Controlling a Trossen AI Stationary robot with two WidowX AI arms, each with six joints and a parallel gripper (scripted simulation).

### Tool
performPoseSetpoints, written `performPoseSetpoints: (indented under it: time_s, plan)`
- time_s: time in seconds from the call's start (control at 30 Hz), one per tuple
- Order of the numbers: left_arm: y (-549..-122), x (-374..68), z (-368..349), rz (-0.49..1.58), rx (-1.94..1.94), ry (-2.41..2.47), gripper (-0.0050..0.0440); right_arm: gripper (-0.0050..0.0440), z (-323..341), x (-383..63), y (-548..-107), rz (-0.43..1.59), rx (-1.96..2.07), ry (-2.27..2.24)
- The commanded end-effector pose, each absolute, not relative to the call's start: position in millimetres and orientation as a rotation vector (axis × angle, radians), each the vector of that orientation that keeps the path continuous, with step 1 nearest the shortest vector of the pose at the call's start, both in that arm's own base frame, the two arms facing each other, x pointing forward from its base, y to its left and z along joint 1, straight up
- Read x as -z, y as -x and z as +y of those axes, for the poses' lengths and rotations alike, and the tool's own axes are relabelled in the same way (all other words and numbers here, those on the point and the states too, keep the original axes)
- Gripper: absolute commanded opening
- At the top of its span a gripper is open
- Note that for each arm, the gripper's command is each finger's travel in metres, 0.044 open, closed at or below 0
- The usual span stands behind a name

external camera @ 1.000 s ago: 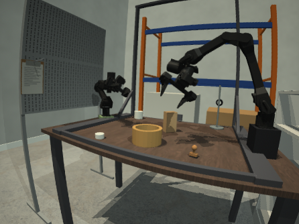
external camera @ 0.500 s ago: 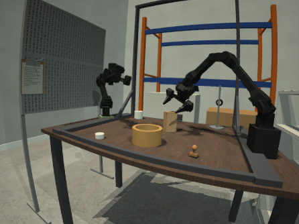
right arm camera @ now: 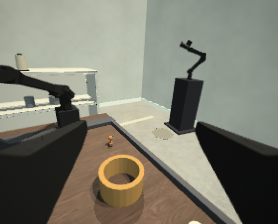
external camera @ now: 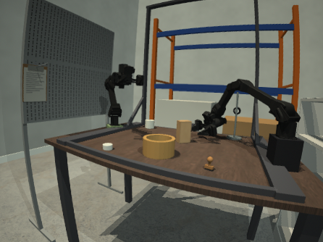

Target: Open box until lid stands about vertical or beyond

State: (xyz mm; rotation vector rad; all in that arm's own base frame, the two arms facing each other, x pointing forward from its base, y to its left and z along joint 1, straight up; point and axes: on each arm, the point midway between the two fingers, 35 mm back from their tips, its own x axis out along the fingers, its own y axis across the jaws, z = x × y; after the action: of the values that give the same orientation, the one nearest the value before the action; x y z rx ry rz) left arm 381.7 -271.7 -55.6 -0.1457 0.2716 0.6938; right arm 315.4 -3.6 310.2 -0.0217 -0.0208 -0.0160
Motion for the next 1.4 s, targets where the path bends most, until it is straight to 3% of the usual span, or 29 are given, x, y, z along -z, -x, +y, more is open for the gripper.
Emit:
performPoseSetpoints:
  time_s: [0.0,1.37]
  plan:
    - [-386,52,-274,0.241,-0.687,0.125,0.044,0.044,0,-323,-316,-0.05,0.0,0.0]
    - [-405,52,-258,0.239,-0.687,0.124,0.044,0.044,0,-323,-316,-0.05,0.0,0.0]
